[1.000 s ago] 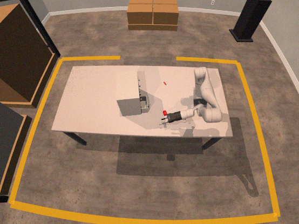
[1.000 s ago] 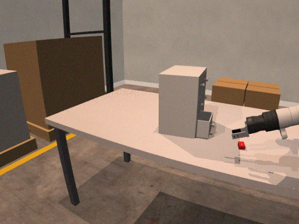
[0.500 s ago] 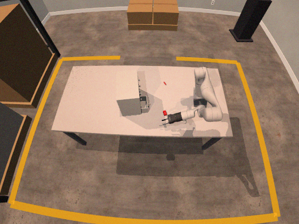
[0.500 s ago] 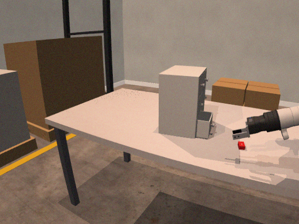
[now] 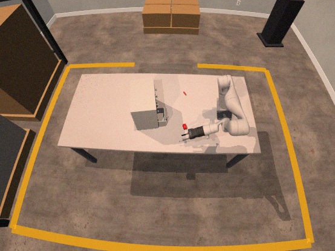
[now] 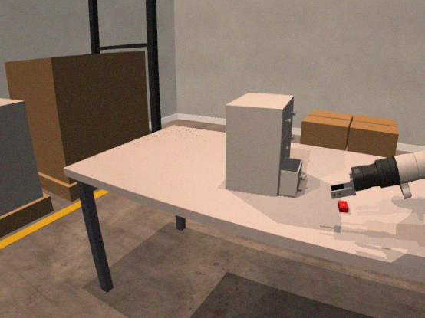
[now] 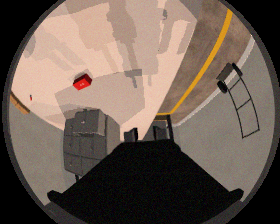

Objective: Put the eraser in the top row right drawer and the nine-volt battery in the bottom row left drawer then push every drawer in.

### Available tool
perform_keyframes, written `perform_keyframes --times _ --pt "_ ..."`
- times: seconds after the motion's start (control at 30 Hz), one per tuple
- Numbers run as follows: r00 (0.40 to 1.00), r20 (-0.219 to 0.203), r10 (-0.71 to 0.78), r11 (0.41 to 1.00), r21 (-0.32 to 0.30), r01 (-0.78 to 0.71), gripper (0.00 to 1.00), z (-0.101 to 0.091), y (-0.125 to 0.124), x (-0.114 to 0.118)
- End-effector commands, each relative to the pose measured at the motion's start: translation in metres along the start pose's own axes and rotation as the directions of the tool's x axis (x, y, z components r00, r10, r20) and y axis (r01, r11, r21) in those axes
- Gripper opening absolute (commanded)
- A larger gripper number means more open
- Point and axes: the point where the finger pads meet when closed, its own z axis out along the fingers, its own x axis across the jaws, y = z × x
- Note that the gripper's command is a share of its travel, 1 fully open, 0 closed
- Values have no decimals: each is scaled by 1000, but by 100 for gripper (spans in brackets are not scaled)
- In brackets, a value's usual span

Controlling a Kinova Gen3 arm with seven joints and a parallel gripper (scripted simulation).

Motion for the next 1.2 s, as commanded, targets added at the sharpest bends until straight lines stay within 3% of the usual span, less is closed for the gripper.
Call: perform_keyframes --times 0.0,0.73,1.17 --pt "1000 3 4 1000 3 -4 67 -1 0 2" --pt "1000 7 9 1000 -1 -9 67 -1 2 1" --pt "997 49 56 998 -37 -54 67 2 19 -8"
